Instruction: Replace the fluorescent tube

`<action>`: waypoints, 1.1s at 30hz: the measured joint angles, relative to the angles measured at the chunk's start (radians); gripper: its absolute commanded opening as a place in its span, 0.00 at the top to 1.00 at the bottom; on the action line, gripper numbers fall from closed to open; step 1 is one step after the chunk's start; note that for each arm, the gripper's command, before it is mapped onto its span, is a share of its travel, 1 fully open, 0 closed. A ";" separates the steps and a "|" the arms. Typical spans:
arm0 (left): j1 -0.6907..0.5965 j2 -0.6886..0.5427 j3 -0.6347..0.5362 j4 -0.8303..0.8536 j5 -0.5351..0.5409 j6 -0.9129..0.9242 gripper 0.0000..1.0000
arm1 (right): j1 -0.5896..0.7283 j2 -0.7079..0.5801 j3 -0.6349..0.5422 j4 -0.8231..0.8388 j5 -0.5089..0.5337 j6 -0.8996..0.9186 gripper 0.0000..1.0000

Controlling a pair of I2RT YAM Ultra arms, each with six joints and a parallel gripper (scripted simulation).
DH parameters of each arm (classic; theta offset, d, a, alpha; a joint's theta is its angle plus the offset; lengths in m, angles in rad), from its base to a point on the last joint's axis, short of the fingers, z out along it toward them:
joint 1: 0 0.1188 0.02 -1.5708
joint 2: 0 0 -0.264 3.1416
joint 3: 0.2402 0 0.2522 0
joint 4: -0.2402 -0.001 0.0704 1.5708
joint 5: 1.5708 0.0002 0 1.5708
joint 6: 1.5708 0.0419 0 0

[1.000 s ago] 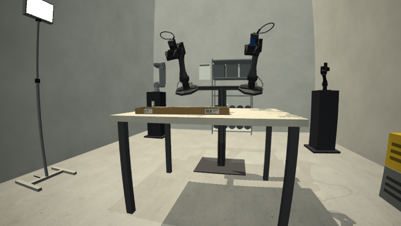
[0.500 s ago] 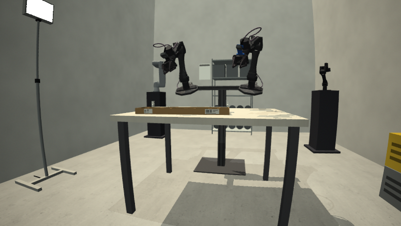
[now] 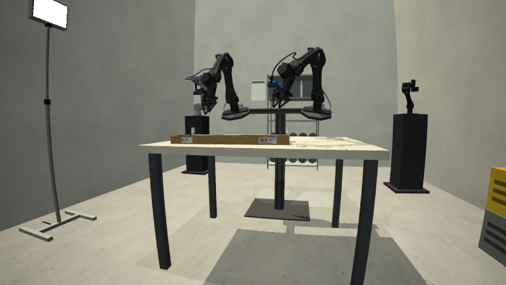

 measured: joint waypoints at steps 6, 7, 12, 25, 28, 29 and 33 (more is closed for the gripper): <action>-0.099 0.154 0.109 -0.101 -0.013 0.061 0.51 | -0.062 0.082 -0.011 -0.072 0.006 0.134 0.51; -0.116 0.183 0.126 -0.120 -0.014 0.072 0.51 | -0.072 0.096 -0.016 -0.085 0.007 0.158 0.51; -0.200 0.335 0.209 -0.218 -0.024 0.125 0.51 | -0.124 0.167 -0.027 -0.152 0.014 0.275 0.51; -0.362 0.628 0.411 -0.440 -0.050 0.230 0.51 | -0.229 0.307 -0.039 -0.283 0.022 0.513 0.51; -0.395 0.689 0.446 -0.482 -0.053 0.247 0.51 | -0.244 0.335 -0.040 -0.312 0.023 0.553 0.51; -0.402 0.704 0.454 -0.492 -0.053 0.251 0.51 | -0.249 0.340 -0.040 -0.317 0.024 0.563 0.51; -0.408 0.720 0.465 -0.524 -0.055 0.258 0.51 | -0.256 0.341 -0.043 -0.327 0.025 0.580 0.51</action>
